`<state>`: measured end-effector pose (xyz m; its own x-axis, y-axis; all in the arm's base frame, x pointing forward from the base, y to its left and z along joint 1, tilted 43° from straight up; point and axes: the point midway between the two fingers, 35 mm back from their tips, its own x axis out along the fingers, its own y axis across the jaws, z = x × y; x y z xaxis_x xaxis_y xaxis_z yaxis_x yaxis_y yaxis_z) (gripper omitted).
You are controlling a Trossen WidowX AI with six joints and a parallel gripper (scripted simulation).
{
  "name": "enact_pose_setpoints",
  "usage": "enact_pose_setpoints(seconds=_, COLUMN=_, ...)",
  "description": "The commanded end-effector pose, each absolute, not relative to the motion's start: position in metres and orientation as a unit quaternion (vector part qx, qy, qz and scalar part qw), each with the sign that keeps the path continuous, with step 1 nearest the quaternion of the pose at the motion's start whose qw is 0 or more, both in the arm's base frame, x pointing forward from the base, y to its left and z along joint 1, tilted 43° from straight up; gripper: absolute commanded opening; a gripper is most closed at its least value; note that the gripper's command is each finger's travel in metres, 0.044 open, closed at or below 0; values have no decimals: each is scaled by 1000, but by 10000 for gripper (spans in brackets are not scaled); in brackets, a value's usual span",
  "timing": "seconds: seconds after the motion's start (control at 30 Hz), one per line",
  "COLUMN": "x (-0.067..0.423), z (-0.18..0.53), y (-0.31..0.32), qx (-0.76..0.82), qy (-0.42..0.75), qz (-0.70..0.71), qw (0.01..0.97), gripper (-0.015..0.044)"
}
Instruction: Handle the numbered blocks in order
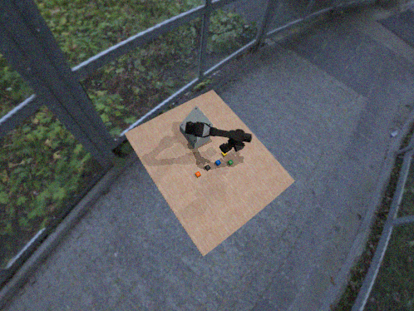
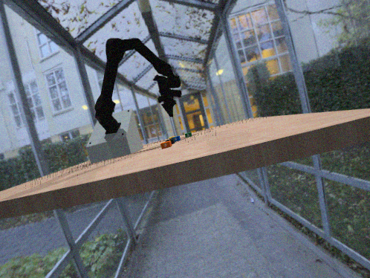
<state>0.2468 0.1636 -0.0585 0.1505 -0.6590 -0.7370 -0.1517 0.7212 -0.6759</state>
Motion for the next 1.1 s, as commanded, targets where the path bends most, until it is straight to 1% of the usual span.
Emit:
enact_pose_setpoints(seconds=0.0, x=232, z=-59, y=162, qx=-318, qy=623, qz=-185, qw=690, gripper=120)
enact_pose_setpoints(seconds=0.03, x=232, z=-59, y=162, qx=-318, qy=623, qz=-185, qw=690, gripper=120)
enact_pose_setpoints(seconds=0.1, x=236, z=-69, y=154, qx=-317, qy=623, qz=-185, qw=690, gripper=172)
enact_pose_setpoints(seconds=0.23, x=245, z=-116, y=110, qx=-319, qy=622, qz=-187, qw=690, gripper=278)
enact_pose_setpoints(seconds=0.37, x=245, z=-118, y=108, qx=-319, qy=622, qz=-187, qw=690, gripper=382)
enact_pose_setpoints(seconds=0.4, x=245, z=-118, y=108, qx=-319, qy=622, qz=-187, qw=690, gripper=400)
enact_pose_setpoints(seconds=1.07, x=250, z=-139, y=89, qx=-319, qy=622, qz=-187, qw=690, gripper=400)
